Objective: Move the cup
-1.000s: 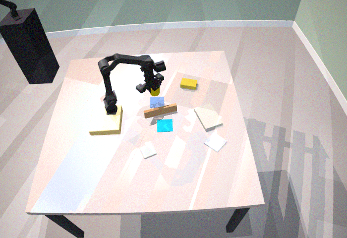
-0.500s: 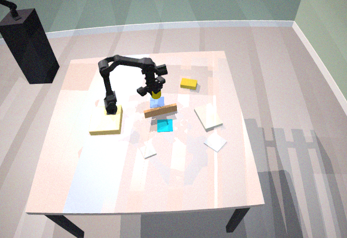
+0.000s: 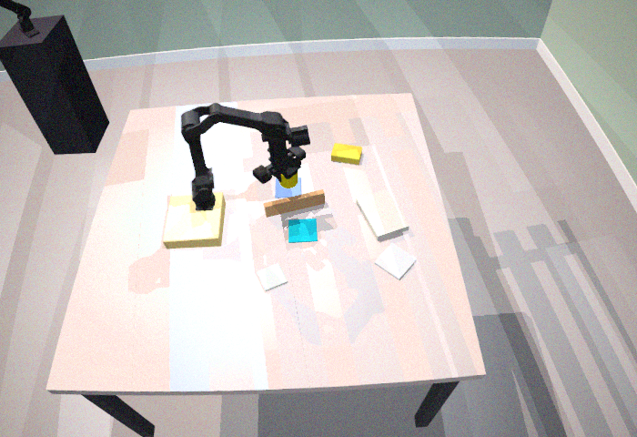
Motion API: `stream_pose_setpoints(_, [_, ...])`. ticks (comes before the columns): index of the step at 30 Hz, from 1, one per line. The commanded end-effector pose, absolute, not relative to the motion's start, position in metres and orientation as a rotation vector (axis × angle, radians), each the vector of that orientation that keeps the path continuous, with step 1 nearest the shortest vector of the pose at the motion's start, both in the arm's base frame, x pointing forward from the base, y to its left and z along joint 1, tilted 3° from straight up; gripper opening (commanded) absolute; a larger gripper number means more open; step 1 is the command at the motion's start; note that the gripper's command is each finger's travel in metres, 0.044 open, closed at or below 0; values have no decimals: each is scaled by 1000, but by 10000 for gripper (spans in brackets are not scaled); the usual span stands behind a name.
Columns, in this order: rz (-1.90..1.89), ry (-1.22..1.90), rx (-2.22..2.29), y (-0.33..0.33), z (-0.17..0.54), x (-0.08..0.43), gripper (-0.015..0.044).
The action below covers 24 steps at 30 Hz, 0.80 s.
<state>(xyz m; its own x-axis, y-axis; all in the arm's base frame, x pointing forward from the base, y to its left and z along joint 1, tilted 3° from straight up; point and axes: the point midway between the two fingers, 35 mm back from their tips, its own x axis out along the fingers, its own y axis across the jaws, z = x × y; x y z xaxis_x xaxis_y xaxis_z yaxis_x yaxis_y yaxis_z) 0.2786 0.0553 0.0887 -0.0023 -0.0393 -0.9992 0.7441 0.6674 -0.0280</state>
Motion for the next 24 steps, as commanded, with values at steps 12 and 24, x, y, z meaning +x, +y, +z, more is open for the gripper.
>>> stream_pose_setpoints(12, [-686, 1448, 617, 23, 91, 289, 0])
stream_pose_setpoints(24, [-688, 1446, 615, -2, 93, 297, 0])
